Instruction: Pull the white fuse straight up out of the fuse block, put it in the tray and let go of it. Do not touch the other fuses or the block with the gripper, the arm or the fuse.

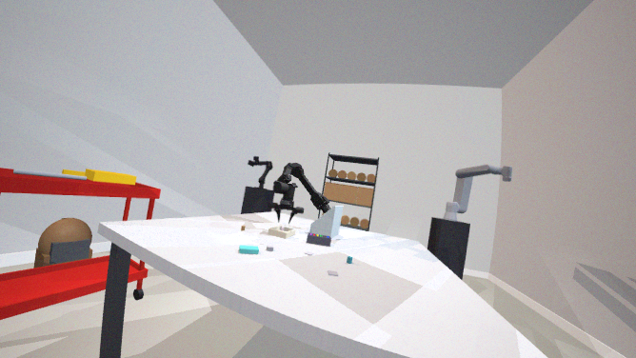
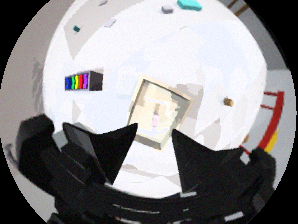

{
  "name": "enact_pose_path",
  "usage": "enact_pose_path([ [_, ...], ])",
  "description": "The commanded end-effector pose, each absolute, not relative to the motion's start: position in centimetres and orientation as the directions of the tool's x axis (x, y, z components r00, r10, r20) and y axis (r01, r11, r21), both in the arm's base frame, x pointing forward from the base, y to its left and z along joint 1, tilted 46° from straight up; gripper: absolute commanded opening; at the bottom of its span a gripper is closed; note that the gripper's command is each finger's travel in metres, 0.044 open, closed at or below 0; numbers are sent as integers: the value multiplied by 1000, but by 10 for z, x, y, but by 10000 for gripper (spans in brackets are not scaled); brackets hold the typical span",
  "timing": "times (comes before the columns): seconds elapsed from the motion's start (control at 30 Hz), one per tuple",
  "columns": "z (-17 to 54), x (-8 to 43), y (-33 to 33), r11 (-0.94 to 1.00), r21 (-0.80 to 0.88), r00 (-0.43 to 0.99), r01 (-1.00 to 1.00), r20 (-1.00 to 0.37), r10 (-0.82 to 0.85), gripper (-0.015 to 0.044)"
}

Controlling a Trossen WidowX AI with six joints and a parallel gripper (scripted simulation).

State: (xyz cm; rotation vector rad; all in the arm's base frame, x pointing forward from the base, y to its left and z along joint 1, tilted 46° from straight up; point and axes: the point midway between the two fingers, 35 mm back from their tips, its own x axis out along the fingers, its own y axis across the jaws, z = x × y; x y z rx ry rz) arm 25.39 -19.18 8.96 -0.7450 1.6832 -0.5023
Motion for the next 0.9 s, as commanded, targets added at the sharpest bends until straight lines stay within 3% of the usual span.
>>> enact_pose_path([
  [0.0,91,255,-190,705,-678,-127,-210,-696,-707,330],
  [0.17,115,259,-164,708,-673,-129,-217,-699,-704,330],
  [0.87,112,259,-164,711,-667,-134,-224,-701,-700,330],
])
